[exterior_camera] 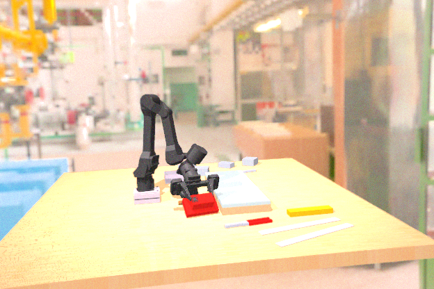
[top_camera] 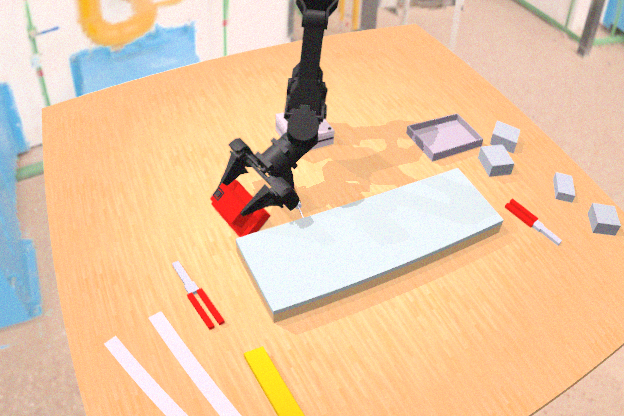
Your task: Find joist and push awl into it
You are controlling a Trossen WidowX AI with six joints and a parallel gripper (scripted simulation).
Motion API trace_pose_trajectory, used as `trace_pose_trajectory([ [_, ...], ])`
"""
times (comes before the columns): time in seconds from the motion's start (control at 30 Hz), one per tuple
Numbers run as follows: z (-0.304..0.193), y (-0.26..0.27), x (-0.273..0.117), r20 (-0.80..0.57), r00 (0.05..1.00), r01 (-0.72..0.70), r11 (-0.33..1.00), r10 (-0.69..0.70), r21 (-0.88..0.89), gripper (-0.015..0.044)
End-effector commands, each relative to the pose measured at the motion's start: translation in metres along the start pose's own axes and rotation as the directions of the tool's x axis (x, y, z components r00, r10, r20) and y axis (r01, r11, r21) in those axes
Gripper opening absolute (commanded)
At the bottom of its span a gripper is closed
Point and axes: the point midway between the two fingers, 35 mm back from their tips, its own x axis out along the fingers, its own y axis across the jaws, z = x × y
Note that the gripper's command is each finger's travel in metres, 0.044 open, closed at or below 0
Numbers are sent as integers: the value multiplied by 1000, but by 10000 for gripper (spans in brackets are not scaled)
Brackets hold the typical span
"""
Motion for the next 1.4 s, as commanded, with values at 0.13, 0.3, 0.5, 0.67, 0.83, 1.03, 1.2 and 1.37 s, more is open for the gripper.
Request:
trace_pose_trajectory([
  [0.13, 0, 0, 0, 0, 1000, 0, 1000, 0, 0, 378],
  [0.3, 0, 0, 0, 0, 1000, 0, 1000, 0, 0, 378],
  [0.5, 0, 0, 0, -1, 1000, 0, 1000, 0, 1, 440],
  [0.67, 0, 0, 0, -1, 1000, 0, 1000, 0, 1, 440],
  [0.83, 0, 0, 0, 0, 1000, 0, 1000, 0, 1, 440],
  [1.03, 0, -1, -5, 1, 1000, 0, 1000, 0, 1, 440],
  [1.2, 0, -1, -9, 1, 1000, 0, 1000, 0, 1, 440],
  [1.37, 0, -1, -13, 2, 1000, 0, 1000, 0, 1, 440],
])
